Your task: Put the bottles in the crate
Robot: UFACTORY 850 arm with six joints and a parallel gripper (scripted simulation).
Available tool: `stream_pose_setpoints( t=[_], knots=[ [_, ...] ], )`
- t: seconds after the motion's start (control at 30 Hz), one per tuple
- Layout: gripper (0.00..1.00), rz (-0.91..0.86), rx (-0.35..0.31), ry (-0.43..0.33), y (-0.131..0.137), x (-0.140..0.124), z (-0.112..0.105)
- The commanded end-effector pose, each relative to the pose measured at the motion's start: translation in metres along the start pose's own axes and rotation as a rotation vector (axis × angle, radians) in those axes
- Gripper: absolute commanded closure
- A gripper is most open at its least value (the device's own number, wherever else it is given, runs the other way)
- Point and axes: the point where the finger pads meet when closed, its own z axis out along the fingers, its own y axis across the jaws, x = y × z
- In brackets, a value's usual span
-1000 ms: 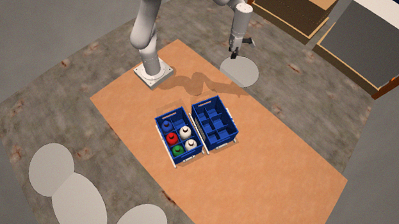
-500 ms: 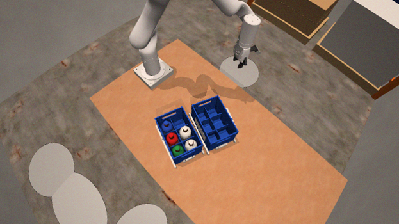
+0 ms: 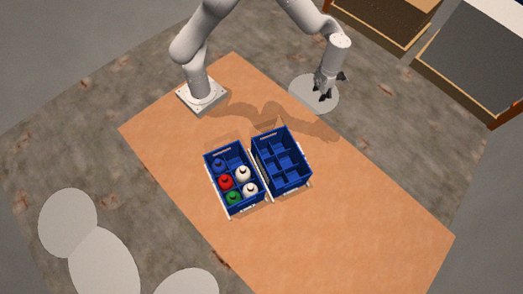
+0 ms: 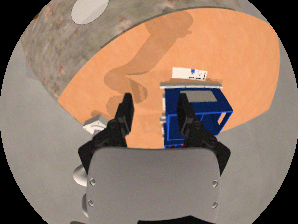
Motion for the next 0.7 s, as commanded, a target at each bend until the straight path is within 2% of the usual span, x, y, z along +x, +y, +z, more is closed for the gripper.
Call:
stream_pose_setpoints(
  t=[0.0, 0.1, 0.6, 0.67],
  knots=[
    [0.35, 0.000, 0.000, 0.001, 0.021, 0.006, 0.006],
    [0.35, 0.000, 0.000, 0.001, 0.026, 0.008, 0.008],
    [0.35, 0.000, 0.000, 0.001, 0.094, 0.025, 0.033],
    [0.35, 0.000, 0.000, 0.001, 0.094, 0.025, 0.033]
  ],
)
